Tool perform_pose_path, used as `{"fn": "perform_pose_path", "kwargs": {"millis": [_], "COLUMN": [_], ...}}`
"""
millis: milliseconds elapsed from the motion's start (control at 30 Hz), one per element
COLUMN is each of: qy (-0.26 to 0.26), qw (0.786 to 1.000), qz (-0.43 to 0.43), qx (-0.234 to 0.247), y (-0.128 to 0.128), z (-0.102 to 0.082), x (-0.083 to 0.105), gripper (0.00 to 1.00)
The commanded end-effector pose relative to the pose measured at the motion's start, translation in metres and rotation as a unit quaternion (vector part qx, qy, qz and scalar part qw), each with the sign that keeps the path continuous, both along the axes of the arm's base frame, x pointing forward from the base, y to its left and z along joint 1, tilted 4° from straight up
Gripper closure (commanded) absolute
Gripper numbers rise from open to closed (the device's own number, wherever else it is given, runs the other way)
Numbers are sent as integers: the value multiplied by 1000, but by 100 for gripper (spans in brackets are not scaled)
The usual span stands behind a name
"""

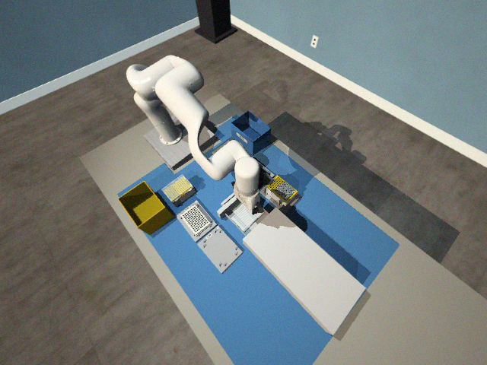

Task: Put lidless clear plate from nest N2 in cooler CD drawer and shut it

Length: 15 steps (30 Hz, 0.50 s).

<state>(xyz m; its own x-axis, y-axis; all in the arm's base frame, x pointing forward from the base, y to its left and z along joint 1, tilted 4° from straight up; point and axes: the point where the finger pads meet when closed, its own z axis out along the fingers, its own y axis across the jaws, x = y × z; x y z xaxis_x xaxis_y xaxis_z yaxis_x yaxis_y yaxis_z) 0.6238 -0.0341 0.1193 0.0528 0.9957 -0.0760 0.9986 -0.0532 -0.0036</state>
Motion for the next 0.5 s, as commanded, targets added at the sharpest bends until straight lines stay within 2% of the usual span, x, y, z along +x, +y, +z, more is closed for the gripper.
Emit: {"fn": "perform_pose_path", "kwargs": {"millis": [0, 100, 133, 433, 467], "qy": [-3, -3, -3, -3, -3], "qw": [1000, 1000, 1000, 1000, 1000], "qz": [0, 0, 0, 0, 0], "qx": [0, 0, 0, 0, 0], "y": [0, 0, 0, 2, 2], "z": [3, 3, 2, -5, -5], "x": [1, 1, -3, -48, -48], "gripper": [0, 0, 100, 100, 100]}}
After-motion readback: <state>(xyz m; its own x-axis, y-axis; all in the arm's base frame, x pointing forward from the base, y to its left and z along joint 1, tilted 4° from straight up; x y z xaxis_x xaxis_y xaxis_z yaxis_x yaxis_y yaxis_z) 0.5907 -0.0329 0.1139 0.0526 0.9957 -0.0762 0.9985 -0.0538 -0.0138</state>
